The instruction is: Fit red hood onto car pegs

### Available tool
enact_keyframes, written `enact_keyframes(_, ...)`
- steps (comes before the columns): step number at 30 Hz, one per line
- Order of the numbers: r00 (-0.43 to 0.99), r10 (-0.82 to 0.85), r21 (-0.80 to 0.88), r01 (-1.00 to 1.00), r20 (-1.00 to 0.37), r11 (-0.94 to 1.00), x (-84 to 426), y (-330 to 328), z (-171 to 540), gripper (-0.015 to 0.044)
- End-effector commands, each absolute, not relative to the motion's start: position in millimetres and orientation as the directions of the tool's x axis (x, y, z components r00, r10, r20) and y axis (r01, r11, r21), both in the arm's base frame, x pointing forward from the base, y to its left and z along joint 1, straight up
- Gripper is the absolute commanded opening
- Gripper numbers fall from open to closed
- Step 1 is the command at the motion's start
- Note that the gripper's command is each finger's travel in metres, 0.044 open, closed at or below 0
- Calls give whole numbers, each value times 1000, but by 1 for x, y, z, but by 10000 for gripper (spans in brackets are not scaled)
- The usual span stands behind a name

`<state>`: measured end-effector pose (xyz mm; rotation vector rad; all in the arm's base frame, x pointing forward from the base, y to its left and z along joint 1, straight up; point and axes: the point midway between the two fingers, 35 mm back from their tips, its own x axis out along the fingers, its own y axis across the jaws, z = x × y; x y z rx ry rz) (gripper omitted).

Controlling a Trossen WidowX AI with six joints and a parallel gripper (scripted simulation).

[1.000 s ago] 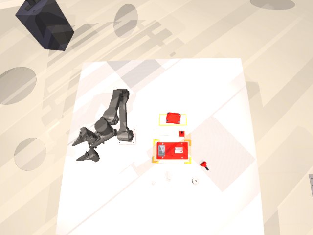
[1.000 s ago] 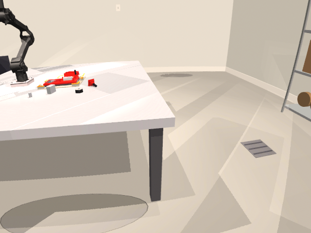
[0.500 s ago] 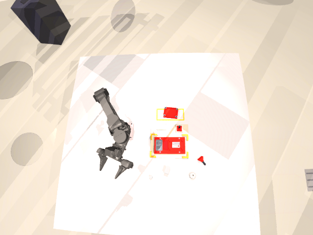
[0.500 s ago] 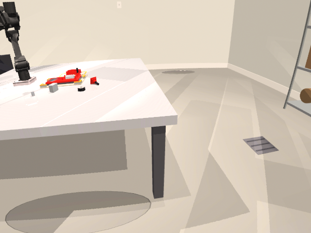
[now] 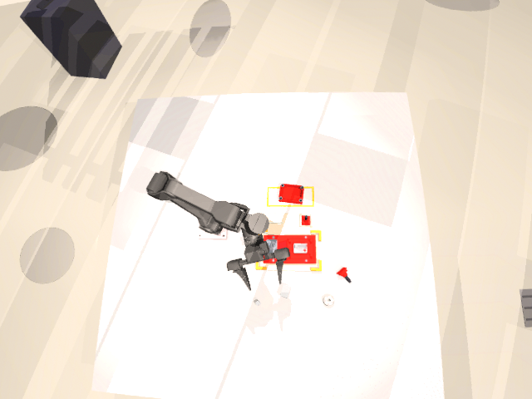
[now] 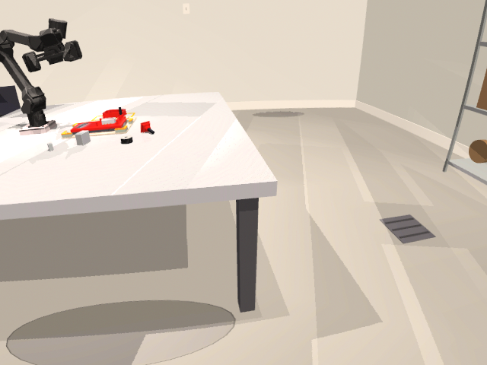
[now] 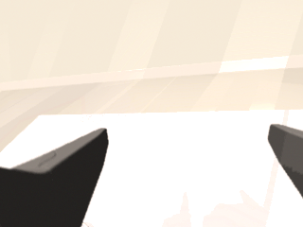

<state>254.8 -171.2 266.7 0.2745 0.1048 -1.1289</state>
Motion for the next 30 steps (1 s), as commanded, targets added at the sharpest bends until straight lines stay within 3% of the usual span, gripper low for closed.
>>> enact_keyframes(1,551,-793,146,834,-258,532,286,-130,243,440)
enact_keyframes(14,837,-396,73,453,-378,888,324,45,165,440)
enact_keyframes(26,874,16,5,-16,-485,1000,259,191,94,440)
enact_keyframes(30,865,64,-4,-76,-498,997,246,205,86,440)
